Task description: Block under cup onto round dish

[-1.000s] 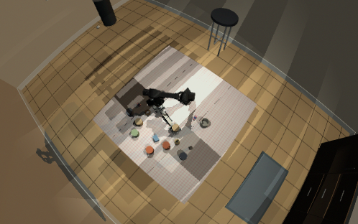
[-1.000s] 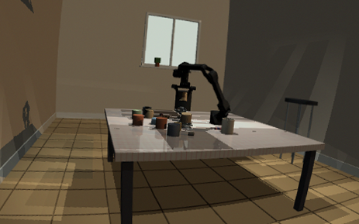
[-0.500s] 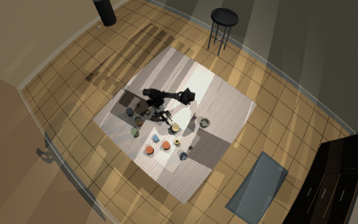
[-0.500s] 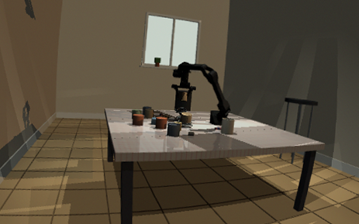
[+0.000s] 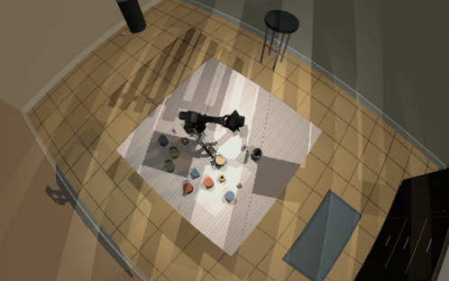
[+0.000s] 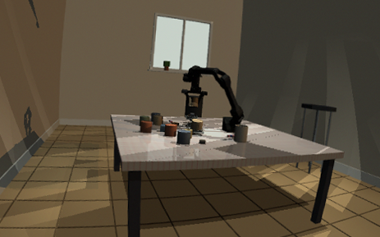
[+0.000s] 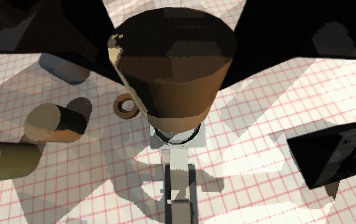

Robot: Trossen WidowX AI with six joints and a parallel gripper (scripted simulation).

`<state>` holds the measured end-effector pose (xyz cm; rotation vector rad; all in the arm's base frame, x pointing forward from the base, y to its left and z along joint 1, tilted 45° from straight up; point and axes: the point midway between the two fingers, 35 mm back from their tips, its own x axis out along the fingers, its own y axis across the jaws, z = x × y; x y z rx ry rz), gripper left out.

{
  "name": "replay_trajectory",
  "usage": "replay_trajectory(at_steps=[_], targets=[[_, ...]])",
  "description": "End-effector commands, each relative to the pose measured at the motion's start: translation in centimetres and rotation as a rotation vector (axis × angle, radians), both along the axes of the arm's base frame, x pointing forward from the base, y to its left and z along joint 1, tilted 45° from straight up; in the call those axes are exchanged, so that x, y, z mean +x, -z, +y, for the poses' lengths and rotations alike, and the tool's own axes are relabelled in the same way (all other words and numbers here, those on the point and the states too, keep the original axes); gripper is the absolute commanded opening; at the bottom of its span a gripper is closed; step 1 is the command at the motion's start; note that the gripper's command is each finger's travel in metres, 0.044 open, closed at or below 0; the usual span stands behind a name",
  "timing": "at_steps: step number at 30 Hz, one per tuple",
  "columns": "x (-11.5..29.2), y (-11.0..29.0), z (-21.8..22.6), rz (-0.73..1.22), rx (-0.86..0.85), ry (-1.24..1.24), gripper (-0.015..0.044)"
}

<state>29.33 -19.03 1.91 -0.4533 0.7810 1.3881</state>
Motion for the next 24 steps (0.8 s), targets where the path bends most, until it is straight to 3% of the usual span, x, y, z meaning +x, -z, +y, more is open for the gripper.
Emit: replay_trajectory(at_steps=[1, 8, 24], targets=[[0.0, 0.0, 0.0, -0.001, -0.001, 0.001, 0.0], [-0.2, 0.4, -0.3, -0.002, -0.003, 0.0, 0.0], [-7.5, 9.4, -4.4, -0.01, -0.021, -0.025, 0.0]])
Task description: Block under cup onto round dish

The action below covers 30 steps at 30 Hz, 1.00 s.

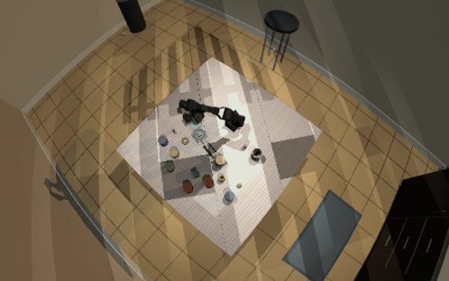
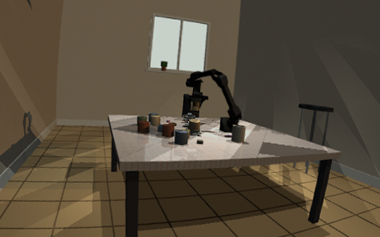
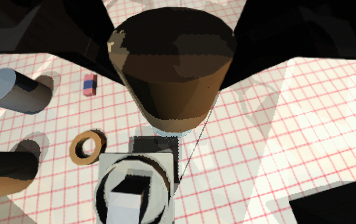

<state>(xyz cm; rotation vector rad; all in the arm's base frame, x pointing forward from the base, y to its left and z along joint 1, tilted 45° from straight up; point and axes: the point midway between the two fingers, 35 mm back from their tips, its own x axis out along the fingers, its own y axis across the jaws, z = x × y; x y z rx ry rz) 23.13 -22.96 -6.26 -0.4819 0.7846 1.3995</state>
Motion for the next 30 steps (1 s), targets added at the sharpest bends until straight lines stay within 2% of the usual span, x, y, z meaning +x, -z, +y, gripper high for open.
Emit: replay_trajectory(at_steps=[1, 15, 30], targets=[[-1.8, 1.8, -0.7, -0.002, -0.003, -0.005, 0.0], [-9.0, 8.5, -1.1, -0.011, 0.007, -0.032, 0.0], [-9.2, 11.4, 1.7, -0.012, 0.008, -0.032, 0.0]])
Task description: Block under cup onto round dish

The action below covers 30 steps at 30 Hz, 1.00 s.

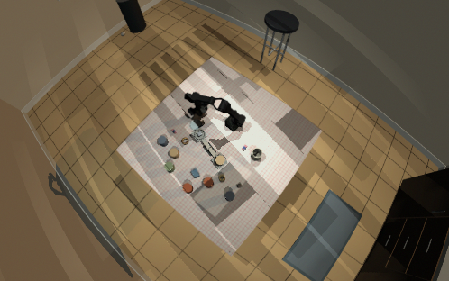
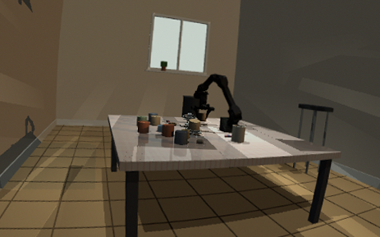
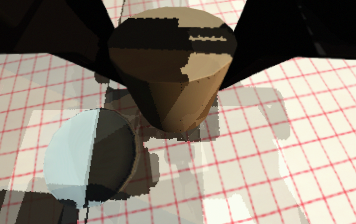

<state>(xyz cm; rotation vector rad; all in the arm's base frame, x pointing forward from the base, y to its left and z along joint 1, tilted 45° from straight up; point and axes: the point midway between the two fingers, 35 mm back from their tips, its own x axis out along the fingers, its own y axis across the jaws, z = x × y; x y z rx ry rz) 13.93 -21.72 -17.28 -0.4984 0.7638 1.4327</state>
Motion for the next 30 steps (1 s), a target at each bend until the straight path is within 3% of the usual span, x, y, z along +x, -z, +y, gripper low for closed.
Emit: replay_trajectory(at_steps=[1, 15, 30], targets=[[0.0, 0.4, 0.4, -0.001, -0.001, 0.004, 0.0], [0.0, 1.7, 1.7, -0.001, -0.001, 0.004, 0.0], [0.0, 1.4, 1.4, -0.001, -0.001, 0.0, 0.0394]])
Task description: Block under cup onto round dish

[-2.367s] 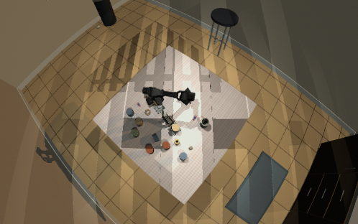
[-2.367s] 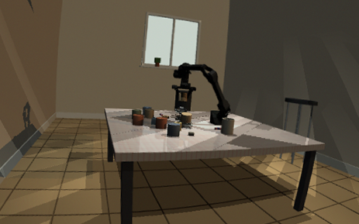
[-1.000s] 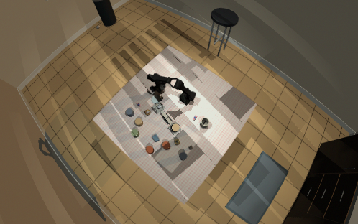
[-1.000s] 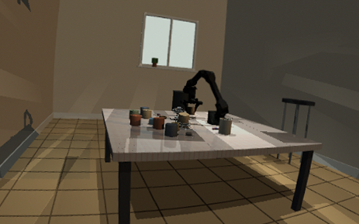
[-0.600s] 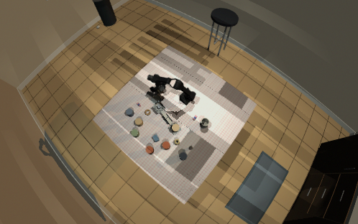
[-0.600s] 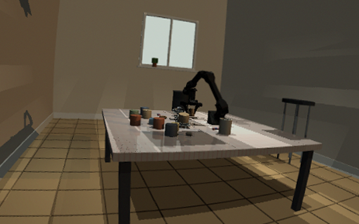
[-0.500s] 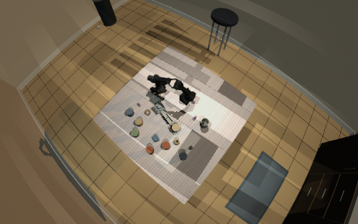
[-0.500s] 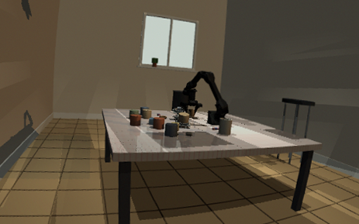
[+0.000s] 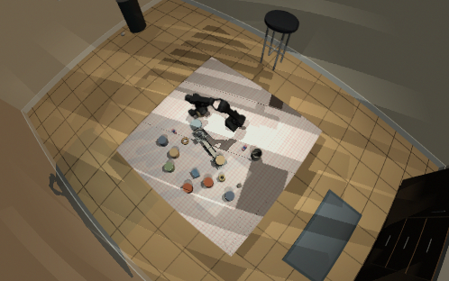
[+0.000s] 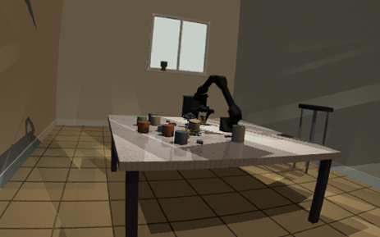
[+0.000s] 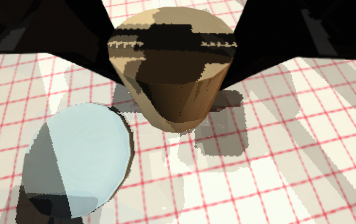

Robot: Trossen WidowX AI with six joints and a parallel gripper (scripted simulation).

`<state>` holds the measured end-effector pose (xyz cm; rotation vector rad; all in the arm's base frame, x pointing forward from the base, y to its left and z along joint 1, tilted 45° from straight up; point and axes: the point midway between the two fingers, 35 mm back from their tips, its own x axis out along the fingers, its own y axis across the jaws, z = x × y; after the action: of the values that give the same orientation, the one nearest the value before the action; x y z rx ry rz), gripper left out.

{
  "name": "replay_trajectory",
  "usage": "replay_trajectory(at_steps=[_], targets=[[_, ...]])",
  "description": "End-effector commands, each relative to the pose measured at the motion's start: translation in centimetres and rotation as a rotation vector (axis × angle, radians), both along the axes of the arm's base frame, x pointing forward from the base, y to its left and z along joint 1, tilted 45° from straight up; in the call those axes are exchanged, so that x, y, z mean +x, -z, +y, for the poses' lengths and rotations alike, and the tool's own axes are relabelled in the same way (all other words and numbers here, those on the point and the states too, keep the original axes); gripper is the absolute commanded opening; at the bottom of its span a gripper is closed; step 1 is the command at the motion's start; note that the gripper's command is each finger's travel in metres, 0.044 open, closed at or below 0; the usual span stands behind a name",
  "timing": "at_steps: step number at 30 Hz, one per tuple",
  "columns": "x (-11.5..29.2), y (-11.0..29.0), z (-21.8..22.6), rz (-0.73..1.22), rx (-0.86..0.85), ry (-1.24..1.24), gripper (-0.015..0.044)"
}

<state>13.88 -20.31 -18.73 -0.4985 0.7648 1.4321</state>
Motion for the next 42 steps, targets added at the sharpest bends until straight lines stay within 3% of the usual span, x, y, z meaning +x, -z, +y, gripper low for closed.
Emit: replay_trajectory(at_steps=[1, 6, 11, 18, 31, 42], targets=[[0.0, -0.2, -0.2, -0.001, -0.001, 0.0, 0.042], [0.2, -3.8, -3.6, -0.001, -0.001, 0.004, 0.044], [0.2, -3.9, -3.7, -0.001, -0.001, 0.004, 0.044], [5.5, -8.1, -2.6, 0.014, -0.013, 0.023, 0.026], [15.7, -18.5, 4.6, 0.042, 0.009, 0.055, 0.026], [15.8, -17.5, 5.8, 0.042, 0.01, 0.055, 0.026]])
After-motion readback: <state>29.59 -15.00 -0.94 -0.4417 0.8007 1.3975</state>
